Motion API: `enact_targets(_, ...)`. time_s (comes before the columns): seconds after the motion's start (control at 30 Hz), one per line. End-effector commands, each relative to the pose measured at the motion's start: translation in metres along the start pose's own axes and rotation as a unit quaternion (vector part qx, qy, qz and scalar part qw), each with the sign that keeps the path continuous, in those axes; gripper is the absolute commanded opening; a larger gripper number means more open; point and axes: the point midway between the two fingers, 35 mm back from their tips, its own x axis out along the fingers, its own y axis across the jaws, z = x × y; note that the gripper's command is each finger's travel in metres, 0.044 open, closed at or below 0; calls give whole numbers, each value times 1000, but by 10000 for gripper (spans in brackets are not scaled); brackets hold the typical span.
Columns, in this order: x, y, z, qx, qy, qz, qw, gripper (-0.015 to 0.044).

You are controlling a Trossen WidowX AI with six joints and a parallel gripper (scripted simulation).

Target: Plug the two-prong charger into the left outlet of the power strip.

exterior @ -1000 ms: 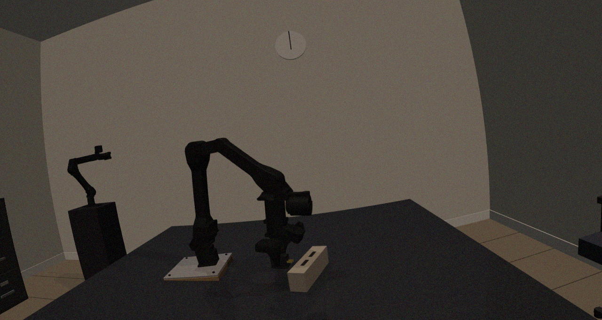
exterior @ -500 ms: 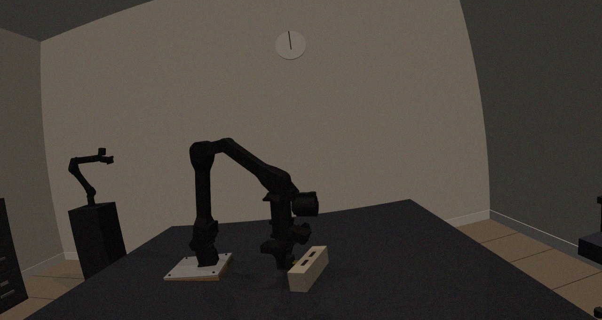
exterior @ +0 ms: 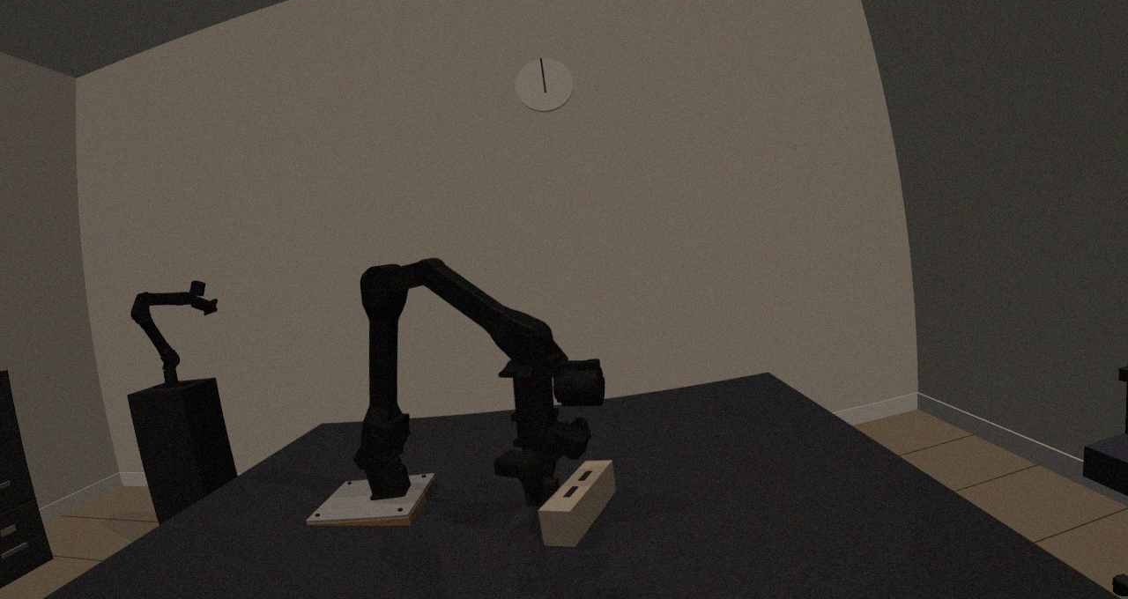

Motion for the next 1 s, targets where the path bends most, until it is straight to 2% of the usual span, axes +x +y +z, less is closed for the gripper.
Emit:
enact_targets(0.0,-2,0,2,2,-2,1,1000,0)
enact_targets(0.97,-3,0,6,2,-2,1,1000,0)
